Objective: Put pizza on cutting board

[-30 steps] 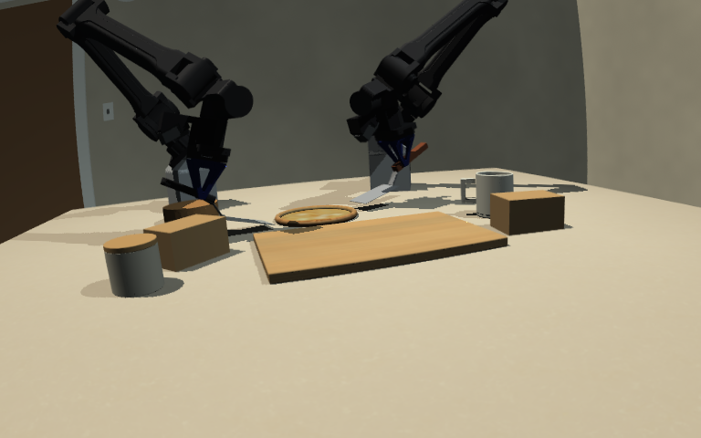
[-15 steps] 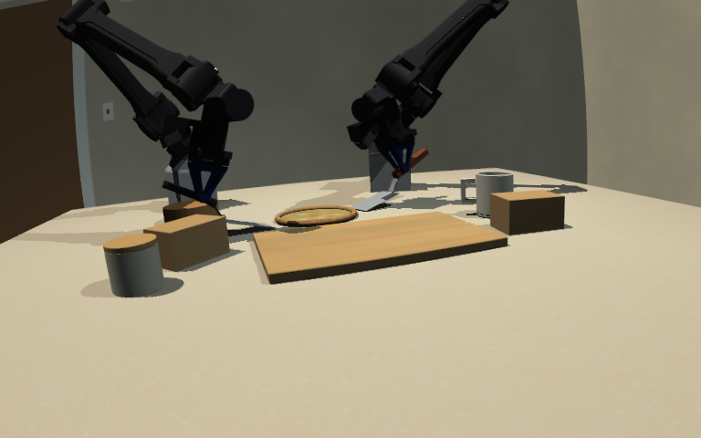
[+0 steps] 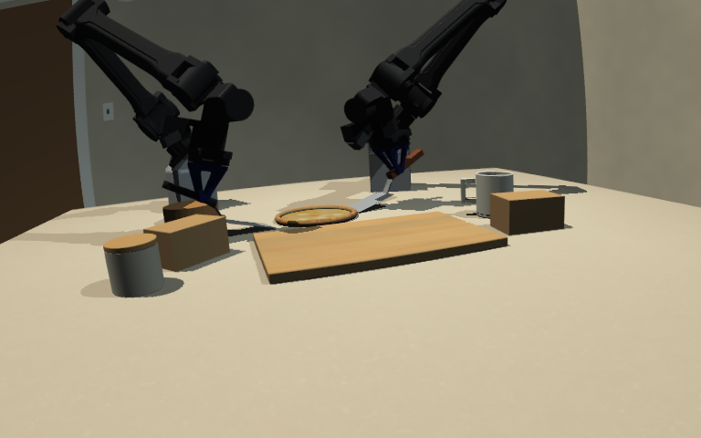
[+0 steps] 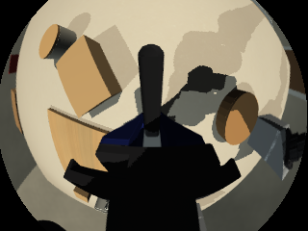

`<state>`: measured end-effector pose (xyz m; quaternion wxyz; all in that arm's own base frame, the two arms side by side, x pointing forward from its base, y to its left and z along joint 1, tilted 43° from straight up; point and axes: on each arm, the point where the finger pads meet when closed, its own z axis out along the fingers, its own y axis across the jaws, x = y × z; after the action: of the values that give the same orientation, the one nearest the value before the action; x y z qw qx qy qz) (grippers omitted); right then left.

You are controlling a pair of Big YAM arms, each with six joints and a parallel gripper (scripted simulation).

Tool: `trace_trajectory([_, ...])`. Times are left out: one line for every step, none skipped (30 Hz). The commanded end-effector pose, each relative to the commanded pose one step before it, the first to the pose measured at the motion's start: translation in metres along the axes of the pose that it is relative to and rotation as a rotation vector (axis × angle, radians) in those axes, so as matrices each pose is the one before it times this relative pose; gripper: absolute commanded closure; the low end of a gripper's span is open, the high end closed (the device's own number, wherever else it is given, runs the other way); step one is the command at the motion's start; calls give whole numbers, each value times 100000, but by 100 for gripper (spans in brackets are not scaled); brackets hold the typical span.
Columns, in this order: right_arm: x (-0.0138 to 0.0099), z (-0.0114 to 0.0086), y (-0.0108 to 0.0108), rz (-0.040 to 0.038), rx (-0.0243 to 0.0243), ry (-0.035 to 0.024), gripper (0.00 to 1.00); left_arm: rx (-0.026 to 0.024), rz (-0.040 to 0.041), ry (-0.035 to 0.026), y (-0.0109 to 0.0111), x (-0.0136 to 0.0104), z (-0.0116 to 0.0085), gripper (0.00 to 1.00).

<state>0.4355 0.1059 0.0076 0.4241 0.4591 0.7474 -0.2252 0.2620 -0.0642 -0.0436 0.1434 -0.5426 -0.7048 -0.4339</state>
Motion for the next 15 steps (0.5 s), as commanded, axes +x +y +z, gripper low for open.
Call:
trace_trajectory([-636, -1530, 1448, 2100, -4017, 182, 94, -1406, -219, -1498, 425, -1126, -964, 94])
trace_trajectory([0, 0, 0, 0, 0, 0, 94, 0, 0, 0, 0, 0, 0, 94])
trace_trajectory([165, 386, -242, -292, 954, -105, 94, -256, -1134, -600, 197, -171, -247, 94])
trace_trajectory([-59, -467, 254, 60, -1137, 133, 94, 123, 591, 478, -120, -215, 81, 94])
trace_trajectory([37, -22, 1, -84, -50, 9, 94, -50, -3, -65, -17, -163, -24, 94])
trace_trajectory([36, -24, 3, -81, -55, 10, 94, -13, 94, 24, -41, -127, -12, 94])
trace_trajectory([33, -26, 7, -69, -60, 10, 94, -9, 69, 1, -7, -139, -32, 94])
trace_trajectory([34, -25, 5, -73, -57, 10, 94, -74, -182, -372, 19, -207, -35, 94])
trace_trajectory([37, -24, 2, -84, -53, 10, 94, 47, 130, 89, -9, -80, -42, 94])
trace_trajectory([35, -24, 4, -78, -54, 10, 94, 33, 60, 73, 3, -83, -50, 94])
trace_trajectory([33, -25, 7, -71, -59, 10, 94, -141, -479, -477, 133, -126, -146, 94])
trace_trajectory([35, -25, 5, -76, -58, 10, 94, -87, -304, -281, 62, -149, -77, 94])
trace_trajectory([36, -23, 3, -80, -53, 9, 94, 3, 63, 34, -84, -219, 71, 94])
trace_trajectory([35, -24, 4, -77, -54, 10, 94, 101, 386, 342, -17, -30, -41, 94])
trace_trajectory([34, -25, 6, -73, -59, 10, 94, -35, -108, -103, 15, -152, -38, 94])
